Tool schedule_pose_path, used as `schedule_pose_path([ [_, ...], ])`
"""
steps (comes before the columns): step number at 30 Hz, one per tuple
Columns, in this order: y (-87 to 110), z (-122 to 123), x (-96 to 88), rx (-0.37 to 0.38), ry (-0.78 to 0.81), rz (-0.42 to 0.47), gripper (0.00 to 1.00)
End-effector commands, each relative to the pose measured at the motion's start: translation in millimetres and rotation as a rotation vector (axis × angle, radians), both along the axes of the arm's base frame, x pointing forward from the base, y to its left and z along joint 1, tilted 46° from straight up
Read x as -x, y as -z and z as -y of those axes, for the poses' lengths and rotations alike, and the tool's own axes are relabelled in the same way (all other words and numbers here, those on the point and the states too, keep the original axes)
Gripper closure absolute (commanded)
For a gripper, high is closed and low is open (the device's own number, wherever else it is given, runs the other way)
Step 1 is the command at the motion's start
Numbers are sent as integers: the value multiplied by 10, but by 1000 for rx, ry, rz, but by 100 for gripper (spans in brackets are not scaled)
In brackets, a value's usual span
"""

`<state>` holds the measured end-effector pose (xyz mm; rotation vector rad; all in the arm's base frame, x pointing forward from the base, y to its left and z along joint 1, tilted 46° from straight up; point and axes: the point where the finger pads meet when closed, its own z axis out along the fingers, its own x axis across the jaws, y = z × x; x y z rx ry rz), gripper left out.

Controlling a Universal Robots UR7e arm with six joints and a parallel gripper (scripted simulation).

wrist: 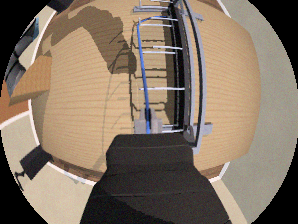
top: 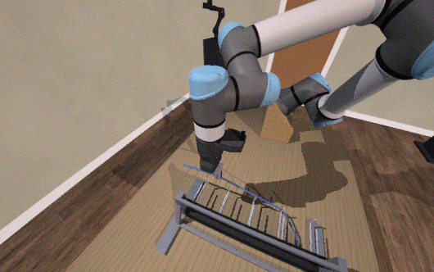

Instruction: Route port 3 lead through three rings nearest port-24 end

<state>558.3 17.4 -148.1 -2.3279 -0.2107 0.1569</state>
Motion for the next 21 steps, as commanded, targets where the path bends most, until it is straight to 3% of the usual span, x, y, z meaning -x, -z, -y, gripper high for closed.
schedule_pose_path([
  [1,3,50,-20,9,2,7,100],
  [21,36,80,-39,8,-3,11,100],
])
